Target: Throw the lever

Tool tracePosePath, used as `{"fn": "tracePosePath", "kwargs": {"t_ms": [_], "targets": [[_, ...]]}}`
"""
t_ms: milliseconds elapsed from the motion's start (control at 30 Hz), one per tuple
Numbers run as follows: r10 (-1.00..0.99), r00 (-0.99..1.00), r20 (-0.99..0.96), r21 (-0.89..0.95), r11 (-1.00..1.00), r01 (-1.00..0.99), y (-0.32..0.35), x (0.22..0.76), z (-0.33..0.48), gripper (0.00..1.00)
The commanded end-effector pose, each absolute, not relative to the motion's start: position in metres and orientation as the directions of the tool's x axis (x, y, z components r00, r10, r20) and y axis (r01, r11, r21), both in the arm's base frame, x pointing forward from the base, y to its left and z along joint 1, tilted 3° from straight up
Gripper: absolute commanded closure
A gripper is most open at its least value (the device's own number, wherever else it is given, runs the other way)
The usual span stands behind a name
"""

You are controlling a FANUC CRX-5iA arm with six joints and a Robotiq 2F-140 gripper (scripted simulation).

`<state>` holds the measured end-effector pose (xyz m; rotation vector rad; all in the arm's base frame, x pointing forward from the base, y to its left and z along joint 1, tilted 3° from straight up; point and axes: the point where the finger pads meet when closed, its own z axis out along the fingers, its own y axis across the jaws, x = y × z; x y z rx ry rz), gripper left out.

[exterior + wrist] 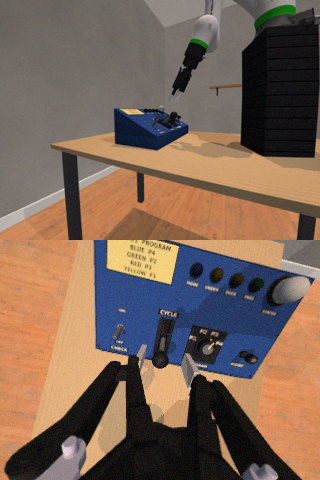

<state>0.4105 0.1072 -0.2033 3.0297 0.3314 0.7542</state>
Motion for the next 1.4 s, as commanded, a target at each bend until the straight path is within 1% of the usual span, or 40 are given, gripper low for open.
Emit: {"fn": "tracePosePath", "kwargs": {"t_ms": [0,667,967,1367], "targets": [[0.204,0.862,0.464,0.052,-0.978,0.203,0.107,0.411,-0.203,0.56],[0.204,0.862,0.464,0.052,-0.978,0.203,0.107,0.41,-0.203,0.56],[0.204,0.862,0.463,0.052,-0.978,0.203,0.1,0.379,-0.22,0.56],[0.204,0.862,0.463,0.052,-0.978,0.203,0.1,0.378,-0.22,0.56]]}}
